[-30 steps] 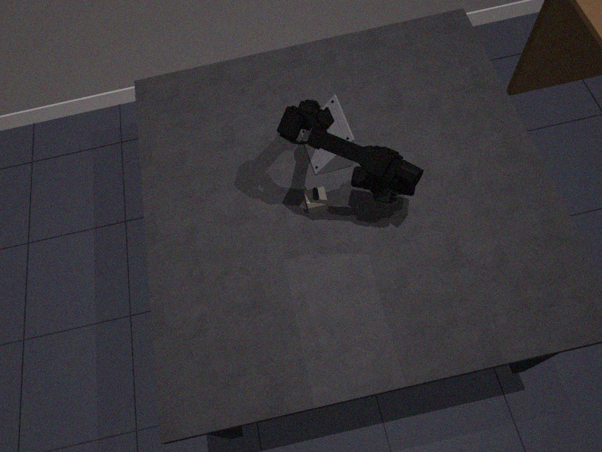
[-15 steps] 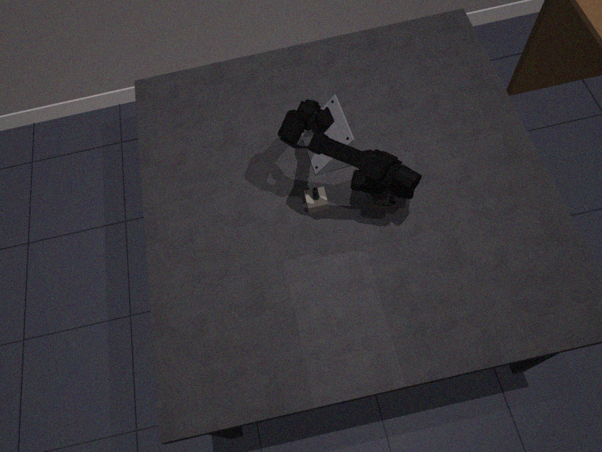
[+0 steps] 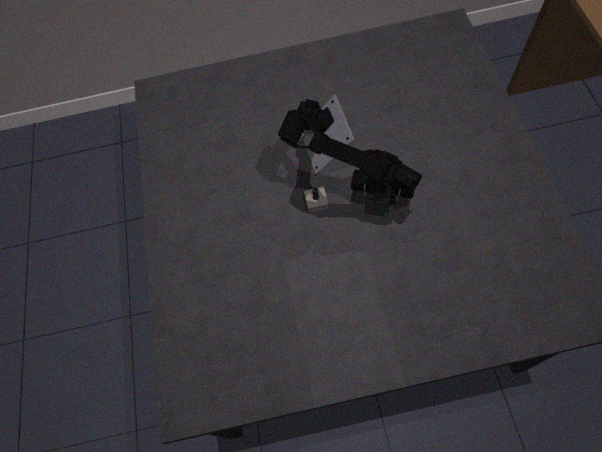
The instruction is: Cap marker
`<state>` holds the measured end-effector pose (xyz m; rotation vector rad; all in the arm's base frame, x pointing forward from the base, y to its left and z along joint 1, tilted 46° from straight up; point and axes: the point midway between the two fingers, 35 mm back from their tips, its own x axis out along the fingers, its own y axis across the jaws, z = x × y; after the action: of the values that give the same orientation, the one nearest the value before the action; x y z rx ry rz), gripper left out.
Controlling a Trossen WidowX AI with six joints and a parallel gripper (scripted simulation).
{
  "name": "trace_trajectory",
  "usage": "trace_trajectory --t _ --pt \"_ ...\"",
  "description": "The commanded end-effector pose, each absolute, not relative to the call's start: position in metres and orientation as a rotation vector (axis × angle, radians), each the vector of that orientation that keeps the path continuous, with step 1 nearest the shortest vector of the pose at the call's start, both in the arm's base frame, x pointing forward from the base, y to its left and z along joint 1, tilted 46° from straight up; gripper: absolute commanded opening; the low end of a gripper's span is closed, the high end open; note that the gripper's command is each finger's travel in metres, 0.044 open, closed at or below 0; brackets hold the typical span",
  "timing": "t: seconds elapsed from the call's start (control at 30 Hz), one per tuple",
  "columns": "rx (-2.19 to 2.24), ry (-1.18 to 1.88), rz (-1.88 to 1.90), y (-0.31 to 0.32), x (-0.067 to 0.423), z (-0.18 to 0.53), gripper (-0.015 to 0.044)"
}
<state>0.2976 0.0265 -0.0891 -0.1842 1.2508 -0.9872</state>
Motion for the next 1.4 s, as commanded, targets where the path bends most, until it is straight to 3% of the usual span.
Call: trace_trajectory --t 0.0,0.53,1.37 --pt "-0.184 1.247 -0.984 0.034 0.299 -0.083 0.0000" --pt "-0.183 1.248 -0.984 0.069 0.299 -0.048 0.0000" --pt "-0.164 1.259 -0.978 0.036 0.290 0.019 0.0000"
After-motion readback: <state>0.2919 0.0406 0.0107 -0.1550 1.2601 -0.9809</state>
